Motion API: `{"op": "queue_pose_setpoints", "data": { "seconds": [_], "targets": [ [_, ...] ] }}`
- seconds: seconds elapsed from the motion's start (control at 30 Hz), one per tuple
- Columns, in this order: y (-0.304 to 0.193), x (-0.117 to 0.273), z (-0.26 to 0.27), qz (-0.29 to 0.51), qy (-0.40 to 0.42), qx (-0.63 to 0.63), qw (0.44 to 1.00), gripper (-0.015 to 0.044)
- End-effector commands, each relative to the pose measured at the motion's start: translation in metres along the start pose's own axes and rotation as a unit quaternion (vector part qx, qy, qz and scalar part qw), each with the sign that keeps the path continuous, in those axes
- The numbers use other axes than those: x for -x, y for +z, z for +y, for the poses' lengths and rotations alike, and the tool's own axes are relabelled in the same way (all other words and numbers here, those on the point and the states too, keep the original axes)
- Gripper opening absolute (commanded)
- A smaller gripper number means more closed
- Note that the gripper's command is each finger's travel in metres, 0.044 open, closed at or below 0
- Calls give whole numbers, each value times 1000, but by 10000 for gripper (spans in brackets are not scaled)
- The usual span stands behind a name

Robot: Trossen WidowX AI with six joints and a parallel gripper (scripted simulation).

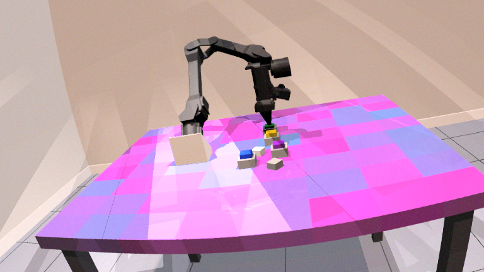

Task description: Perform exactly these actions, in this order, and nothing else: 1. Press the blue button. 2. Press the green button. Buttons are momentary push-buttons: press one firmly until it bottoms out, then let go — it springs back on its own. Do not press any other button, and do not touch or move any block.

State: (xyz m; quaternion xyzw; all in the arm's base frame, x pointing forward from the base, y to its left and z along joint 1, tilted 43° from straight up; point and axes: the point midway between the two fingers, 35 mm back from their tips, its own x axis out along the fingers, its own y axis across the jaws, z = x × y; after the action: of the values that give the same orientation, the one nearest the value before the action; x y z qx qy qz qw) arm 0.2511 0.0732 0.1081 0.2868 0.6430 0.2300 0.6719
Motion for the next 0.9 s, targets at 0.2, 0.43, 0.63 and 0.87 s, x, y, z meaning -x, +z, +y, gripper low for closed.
{"op": "queue_pose_setpoints", "data": {
  "seconds": [0.2, 0.43, 0.63, 0.87],
  "targets": [
    [-2, -1, 1, 2, 2, -1, 1000, 20],
    [-1, 29, 0, 2, 1, -1, 1000, 20],
    [1, 44, 12, 2, 2, -2, 1000, 99],
    [0, 93, 56, 2, 2, -2, 1000, 283]
  ]
}}
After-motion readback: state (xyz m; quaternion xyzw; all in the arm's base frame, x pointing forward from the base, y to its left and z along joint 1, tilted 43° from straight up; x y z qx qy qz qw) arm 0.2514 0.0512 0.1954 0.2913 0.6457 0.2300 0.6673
